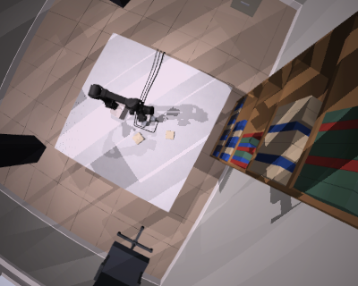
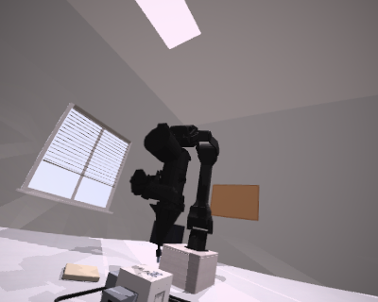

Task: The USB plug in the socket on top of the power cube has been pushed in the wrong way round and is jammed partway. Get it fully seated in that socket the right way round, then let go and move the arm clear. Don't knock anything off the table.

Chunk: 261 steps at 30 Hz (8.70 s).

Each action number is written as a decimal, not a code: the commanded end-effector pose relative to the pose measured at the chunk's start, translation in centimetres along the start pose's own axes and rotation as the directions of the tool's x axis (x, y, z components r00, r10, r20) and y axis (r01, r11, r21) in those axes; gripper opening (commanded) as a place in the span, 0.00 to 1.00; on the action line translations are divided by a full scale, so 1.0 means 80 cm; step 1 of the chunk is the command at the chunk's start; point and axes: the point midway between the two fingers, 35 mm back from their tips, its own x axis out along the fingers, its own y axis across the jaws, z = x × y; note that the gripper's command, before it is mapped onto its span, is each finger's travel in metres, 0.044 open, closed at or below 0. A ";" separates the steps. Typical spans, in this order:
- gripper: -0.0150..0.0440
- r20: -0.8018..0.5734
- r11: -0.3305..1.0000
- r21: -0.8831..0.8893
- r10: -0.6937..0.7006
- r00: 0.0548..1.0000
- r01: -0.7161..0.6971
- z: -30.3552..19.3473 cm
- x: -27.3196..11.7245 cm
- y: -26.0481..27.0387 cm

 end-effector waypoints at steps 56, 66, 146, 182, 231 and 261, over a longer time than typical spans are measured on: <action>0.25 -0.001 0.008 -1.000 -0.002 1.000 -0.001 0.000 0.000 -0.001; 0.25 -0.001 -0.251 -0.968 -0.002 1.000 -0.001 0.000 0.001 -0.001; 0.25 -0.023 -0.933 -0.361 0.009 1.000 0.000 -0.002 0.005 0.001; 0.25 -0.050 -0.933 -0.360 0.020 0.999 0.001 -0.003 0.010 0.002; 0.25 -0.086 -0.934 -0.358 0.035 0.996 0.001 -0.006 0.017 0.003; 0.25 -0.086 -0.934 -0.358 0.035 0.996 0.001 -0.006 0.022 0.003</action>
